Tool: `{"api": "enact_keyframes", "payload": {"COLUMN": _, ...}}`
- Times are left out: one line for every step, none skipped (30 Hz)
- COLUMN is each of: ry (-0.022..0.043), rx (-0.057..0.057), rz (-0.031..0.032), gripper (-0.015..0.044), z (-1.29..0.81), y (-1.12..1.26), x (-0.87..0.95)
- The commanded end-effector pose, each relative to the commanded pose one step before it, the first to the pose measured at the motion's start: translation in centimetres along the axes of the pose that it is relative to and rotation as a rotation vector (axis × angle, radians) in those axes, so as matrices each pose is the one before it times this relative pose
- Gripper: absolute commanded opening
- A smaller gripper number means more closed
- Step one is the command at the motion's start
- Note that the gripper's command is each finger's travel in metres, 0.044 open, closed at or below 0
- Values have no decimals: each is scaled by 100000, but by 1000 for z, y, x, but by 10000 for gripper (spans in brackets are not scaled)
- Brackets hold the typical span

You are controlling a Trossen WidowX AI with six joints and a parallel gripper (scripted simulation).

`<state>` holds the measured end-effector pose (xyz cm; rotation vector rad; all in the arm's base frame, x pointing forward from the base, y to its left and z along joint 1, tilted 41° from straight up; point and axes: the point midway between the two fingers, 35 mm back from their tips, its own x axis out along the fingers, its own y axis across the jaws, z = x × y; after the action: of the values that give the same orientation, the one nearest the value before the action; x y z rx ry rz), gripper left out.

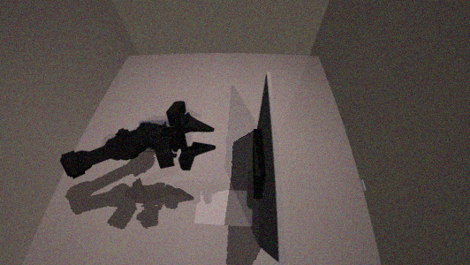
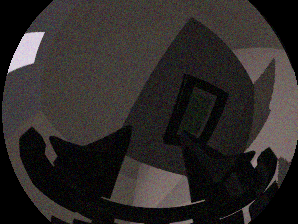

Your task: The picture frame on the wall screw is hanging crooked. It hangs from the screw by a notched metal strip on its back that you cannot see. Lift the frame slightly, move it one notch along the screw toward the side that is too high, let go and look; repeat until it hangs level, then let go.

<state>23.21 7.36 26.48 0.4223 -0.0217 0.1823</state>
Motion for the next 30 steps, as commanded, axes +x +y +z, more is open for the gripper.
{"api": "enact_keyframes", "payload": {"ry": -189, "rx": -422, "rz": -505, "gripper": 260, "z": 53, "y": -68, "x": -16}}
{"api": "enact_keyframes", "payload": {"ry": 0, "rx": 0, "rz": 0, "gripper": 260, "z": 0, "y": 0, "x": 0}}
{"api": "enact_keyframes", "payload": {"ry": 0, "rx": 0, "rz": 0, "gripper": 260, "z": 0, "y": 0, "x": 0}}
{"api": "enact_keyframes", "payload": {"ry": 0, "rx": 0, "rz": 0, "gripper": 260, "z": 0, "y": 0, "x": 0}}
{"api": "enact_keyframes", "payload": {"ry": 0, "rx": 0, "rz": 0, "gripper": 260, "z": 0, "y": 0, "x": 0}}
{"api": "enact_keyframes", "payload": {"ry": 0, "rx": 0, "rz": 0, "gripper": 260, "z": 0, "y": 0, "x": 0}}
{"api": "enact_keyframes", "payload": {"ry": 0, "rx": 0, "rz": 0, "gripper": 260, "z": 0, "y": 0, "x": 0}}
{"api": "enact_keyframes", "payload": {"ry": 0, "rx": 0, "rz": 0, "gripper": 260, "z": 0, "y": 0, "x": 0}}
{"api": "enact_keyframes", "payload": {"ry": 0, "rx": 0, "rz": 0, "gripper": 260, "z": 0, "y": 0, "x": 0}}
{"api": "enact_keyframes", "payload": {"ry": 0, "rx": 0, "rz": 0, "gripper": 260, "z": 0, "y": 0, "x": 0}}
{"api": "enact_keyframes", "payload": {"ry": 0, "rx": 0, "rz": 0, "gripper": 260, "z": 0, "y": 0, "x": 0}}
{"api": "enact_keyframes", "payload": {"ry": 0, "rx": 0, "rz": 0, "gripper": 260, "z": 0, "y": 0, "x": 0}}
{"api": "enact_keyframes", "payload": {"ry": 0, "rx": 0, "rz": 0, "gripper": 260, "z": 0, "y": 0, "x": 0}}
{"api": "enact_keyframes", "payload": {"ry": 0, "rx": 0, "rz": 0, "gripper": 260, "z": 0, "y": 0, "x": 0}}
{"api": "enact_keyframes", "payload": {"ry": 0, "rx": 0, "rz": 0, "gripper": 260, "z": 0, "y": 0, "x": 0}}
{"api": "enact_keyframes", "payload": {"ry": 0, "rx": 0, "rz": 0, "gripper": 260, "z": 0, "y": 0, "x": 0}}
{"api": "enact_keyframes", "payload": {"ry": 0, "rx": 0, "rz": 0, "gripper": 260, "z": 0, "y": 0, "x": 0}}
{"api": "enact_keyframes", "payload": {"ry": 158, "rx": 688, "rz": 507, "gripper": 260, "z": -78, "y": -21, "x": 36}}
{"api": "enact_keyframes", "payload": {"ry": -64, "rx": 791, "rz": -3, "gripper": 260, "z": -85, "y": -273, "x": 60}}
{"api": "enact_keyframes", "payload": {"ry": -99, "rx": 1314, "rz": -7, "gripper": 260, "z": -137, "y": -460, "x": 88}}
{"api": "enact_keyframes", "payload": {"ry": -110, "rx": 1635, "rz": -12, "gripper": 260, "z": -163, "y": -583, "x": 88}}
{"api": "enact_keyframes", "payload": {"ry": -96, "rx": 1634, "rz": -18, "gripper": 260, "z": -154, "y": -593, "x": 63}}
{"api": "enact_keyframes", "payload": {"ry": -81, "rx": 1629, "rz": -23, "gripper": 260, "z": -144, "y": -600, "x": 38}}
{"api": "enact_keyframes", "payload": {"ry": -66, "rx": 1626, "rz": -30, "gripper": 260, "z": -135, "y": -605, "x": 13}}
{"api": "enact_keyframes", "payload": {"ry": -51, "rx": 1623, "rz": -38, "gripper": 260, "z": -127, "y": -609, "x": -12}}
{"api": "enact_keyframes", "payload": {"ry": -36, "rx": 1618, "rz": -46, "gripper": 260, "z": -119, "y": -610, "x": -38}}
{"api": "enact_keyframes", "payload": {"ry": -18, "rx": 1295, "rz": -43, "gripper": 260, "z": -89, "y": -489, "x": -48}}
{"api": "enact_keyframes", "payload": {"ry": -7, "rx": 777, "rz": -29, "gripper": 260, "z": -51, "y": -294, "x": -36}}
{"api": "enact_keyframes", "payload": {"ry": -1, "rx": 259, "rz": -10, "gripper": 260, "z": -16, "y": -98, "x": -13}}
{"api": "enact_keyframes", "payload": {"ry": 0, "rx": 0, "rz": 0, "gripper": 260, "z": 0, "y": 0, "x": 0}}
